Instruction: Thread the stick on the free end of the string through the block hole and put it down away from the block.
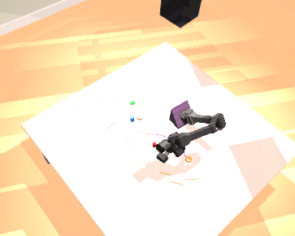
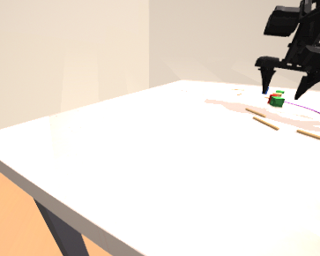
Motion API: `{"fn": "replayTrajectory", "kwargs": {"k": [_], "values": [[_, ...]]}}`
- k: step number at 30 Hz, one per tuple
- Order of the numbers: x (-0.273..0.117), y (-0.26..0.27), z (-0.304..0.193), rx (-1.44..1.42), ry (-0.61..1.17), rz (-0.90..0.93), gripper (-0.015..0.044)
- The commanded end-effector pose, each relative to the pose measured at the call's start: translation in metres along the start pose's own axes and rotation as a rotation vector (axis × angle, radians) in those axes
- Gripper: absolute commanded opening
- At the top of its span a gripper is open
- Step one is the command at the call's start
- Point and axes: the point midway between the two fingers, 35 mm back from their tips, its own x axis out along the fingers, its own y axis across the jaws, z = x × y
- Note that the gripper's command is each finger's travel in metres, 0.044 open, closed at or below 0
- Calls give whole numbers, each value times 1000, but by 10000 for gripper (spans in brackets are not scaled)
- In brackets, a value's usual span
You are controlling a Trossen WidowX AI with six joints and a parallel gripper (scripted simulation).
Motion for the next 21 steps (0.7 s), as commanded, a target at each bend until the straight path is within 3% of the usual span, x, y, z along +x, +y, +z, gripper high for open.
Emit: {"fn": "replayTrajectory", "kwargs": {"k": [1, 5, 21], "values": [[-11, 29, -65, 1, 19, 83, 440], [-17, 45, -87, -1, 0, 111, 440], [-17, 45, -87, -1, 0, 111, 440]]}}
